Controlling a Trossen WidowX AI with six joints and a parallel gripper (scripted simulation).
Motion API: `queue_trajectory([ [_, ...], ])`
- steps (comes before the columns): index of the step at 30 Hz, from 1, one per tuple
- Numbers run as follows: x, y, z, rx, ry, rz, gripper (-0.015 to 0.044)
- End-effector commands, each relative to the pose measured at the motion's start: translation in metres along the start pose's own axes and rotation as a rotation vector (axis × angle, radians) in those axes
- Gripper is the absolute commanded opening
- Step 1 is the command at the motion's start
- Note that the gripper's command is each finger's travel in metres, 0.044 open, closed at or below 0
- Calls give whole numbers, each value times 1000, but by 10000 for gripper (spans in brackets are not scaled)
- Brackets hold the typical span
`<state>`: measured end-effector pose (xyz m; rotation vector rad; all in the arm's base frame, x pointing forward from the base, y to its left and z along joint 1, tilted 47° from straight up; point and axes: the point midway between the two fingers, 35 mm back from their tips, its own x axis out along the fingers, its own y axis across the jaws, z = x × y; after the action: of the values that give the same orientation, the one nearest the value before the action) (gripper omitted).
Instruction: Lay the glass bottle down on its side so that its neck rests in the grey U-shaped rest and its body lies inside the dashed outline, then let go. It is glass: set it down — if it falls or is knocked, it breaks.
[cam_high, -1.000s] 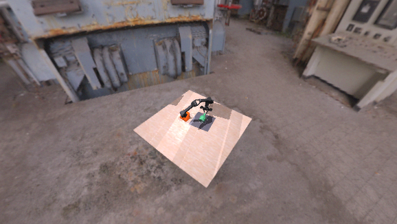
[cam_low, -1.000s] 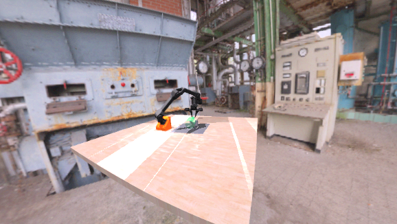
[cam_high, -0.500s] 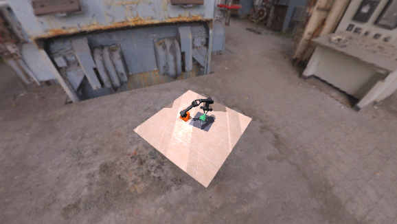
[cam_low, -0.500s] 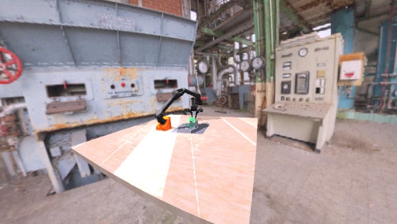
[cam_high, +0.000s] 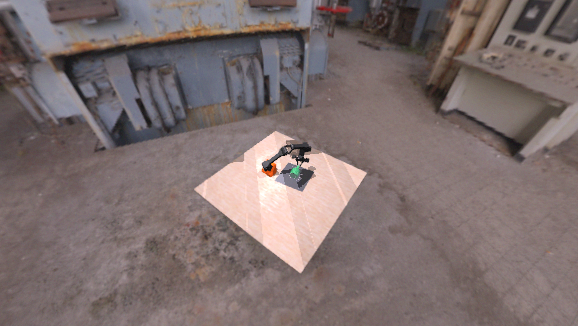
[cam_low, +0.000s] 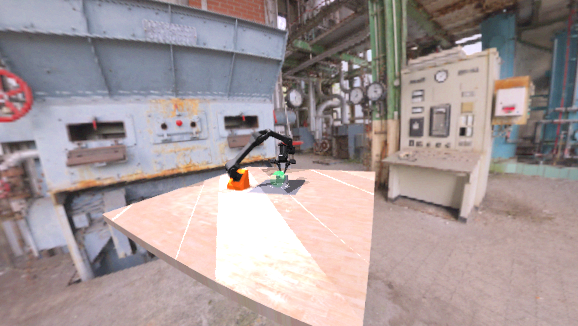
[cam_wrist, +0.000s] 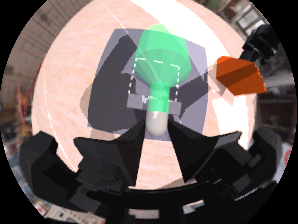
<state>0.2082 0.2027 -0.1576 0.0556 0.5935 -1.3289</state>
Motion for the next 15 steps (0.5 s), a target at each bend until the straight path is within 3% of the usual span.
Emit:
queue_trajectory([
  [1,2,4,-1,1,1,3,121],
  [15,6,5,-3,0,-2,-5,121],
])
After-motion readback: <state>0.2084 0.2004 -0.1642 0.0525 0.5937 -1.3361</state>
